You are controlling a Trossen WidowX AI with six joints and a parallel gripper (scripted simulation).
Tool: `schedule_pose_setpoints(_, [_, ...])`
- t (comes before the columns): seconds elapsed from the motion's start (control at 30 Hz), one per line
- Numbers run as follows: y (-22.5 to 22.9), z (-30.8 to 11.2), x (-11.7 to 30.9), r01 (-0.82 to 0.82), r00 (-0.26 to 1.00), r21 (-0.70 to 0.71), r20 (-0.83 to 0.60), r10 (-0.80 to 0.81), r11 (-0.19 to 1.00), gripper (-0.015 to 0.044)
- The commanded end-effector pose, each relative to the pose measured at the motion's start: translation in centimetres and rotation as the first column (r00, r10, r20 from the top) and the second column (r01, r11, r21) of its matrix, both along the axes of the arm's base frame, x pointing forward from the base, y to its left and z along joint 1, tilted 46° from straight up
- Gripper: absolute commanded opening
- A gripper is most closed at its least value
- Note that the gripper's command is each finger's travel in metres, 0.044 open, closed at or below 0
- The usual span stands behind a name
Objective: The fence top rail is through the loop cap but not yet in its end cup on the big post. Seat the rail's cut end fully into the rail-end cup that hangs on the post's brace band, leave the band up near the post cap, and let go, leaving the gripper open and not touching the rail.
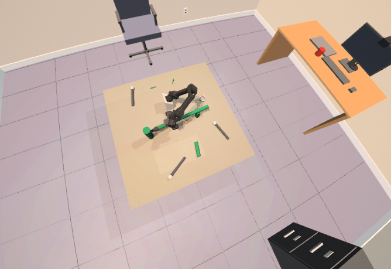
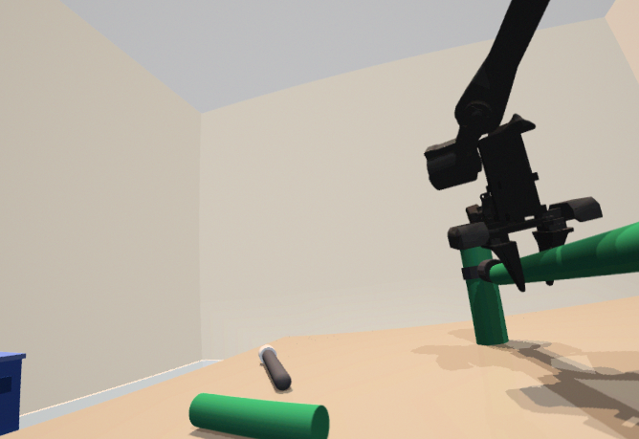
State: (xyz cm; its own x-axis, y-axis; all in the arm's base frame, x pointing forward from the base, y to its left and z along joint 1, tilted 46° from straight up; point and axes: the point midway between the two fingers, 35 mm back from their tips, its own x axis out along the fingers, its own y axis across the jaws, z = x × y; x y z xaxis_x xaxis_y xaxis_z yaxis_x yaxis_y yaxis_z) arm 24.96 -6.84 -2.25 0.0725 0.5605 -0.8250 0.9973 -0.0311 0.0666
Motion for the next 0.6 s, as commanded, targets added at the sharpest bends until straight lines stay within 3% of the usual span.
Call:
schedule_pose_setpoints(0.0, [-1.42,0.09,0.6,0.019,1.0,-0.032,0.017,-0.019,0.999,0.0])
schedule_pose_setpoints(0.57, [-1.93,0.08,0.73,0.019,1.0,-0.033,0.017,-0.019,0.999,0.0])
